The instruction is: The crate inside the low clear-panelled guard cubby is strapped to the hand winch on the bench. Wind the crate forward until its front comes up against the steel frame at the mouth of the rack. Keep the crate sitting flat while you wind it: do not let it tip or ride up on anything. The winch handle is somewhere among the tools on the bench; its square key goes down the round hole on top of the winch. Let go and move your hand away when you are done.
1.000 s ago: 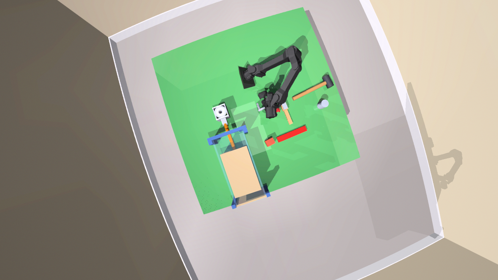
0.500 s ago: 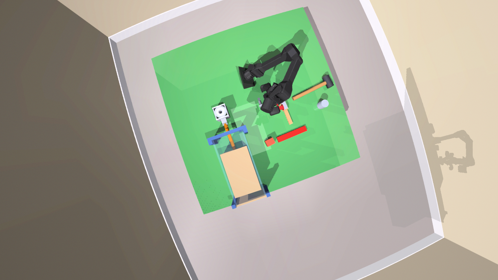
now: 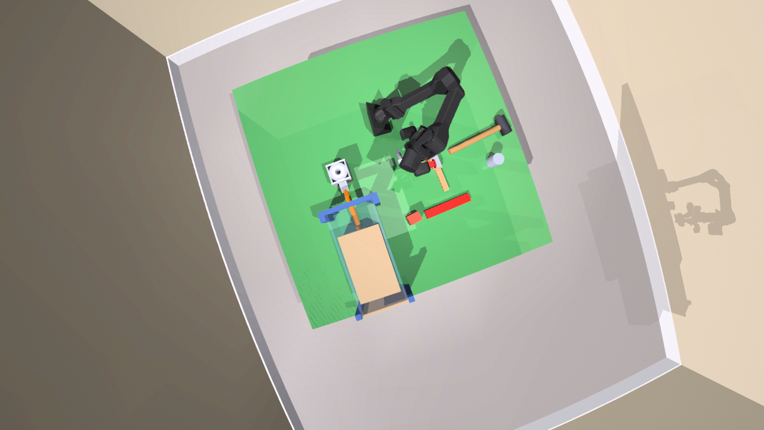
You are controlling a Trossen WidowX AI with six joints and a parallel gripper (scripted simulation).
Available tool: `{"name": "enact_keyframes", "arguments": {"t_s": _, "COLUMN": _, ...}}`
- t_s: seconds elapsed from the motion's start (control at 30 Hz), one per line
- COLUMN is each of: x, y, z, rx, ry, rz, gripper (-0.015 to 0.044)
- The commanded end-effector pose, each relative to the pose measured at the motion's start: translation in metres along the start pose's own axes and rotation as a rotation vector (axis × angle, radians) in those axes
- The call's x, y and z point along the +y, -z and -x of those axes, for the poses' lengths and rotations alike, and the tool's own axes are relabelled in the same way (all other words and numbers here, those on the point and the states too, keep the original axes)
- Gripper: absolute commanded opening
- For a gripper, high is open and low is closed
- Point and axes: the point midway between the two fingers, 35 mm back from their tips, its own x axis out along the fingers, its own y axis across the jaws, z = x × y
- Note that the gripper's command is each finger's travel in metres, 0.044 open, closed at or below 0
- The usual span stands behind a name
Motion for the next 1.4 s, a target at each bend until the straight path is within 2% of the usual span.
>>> {"name": "enact_keyframes", "arguments": {"t_s": 0.0, "x": -0.0001, "y": 0.0001, "z": 0.0, "rx": 0.0, "ry": 0.0, "rz": -0.023, "gripper": 0.0}}
{"name": "enact_keyframes", "arguments": {"t_s": 1.37, "x": -0.0051, "y": 0.0038, "z": 0.0021, "rx": 0.03, "ry": -0.001, "rz": -1.378, "gripper": 0.0}}
